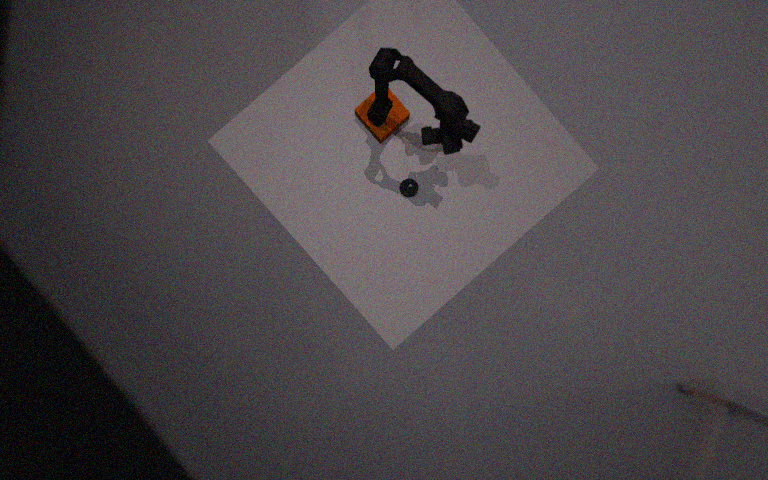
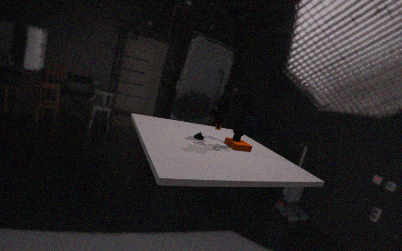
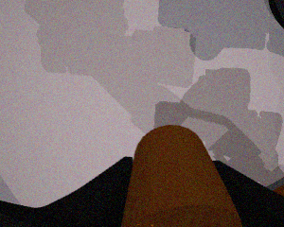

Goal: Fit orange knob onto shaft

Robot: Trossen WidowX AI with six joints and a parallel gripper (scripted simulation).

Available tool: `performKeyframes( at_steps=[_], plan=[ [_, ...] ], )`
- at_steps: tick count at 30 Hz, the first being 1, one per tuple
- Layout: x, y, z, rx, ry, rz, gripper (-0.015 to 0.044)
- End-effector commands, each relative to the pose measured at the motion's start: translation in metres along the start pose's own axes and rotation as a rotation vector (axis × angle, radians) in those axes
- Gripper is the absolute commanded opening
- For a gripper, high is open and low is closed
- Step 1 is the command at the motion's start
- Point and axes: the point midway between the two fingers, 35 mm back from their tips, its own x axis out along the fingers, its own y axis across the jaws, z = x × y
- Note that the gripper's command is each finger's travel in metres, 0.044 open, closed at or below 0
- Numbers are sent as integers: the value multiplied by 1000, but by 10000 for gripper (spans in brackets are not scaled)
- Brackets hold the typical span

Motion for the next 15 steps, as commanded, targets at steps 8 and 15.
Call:
performKeyframes(
  at_steps=[8, 15],
  plan=[
    [-26, -11, -3, -3, 1, 236, 0],
    [-43, -17, -4, -3, 1, 394, 0]
  ],
)
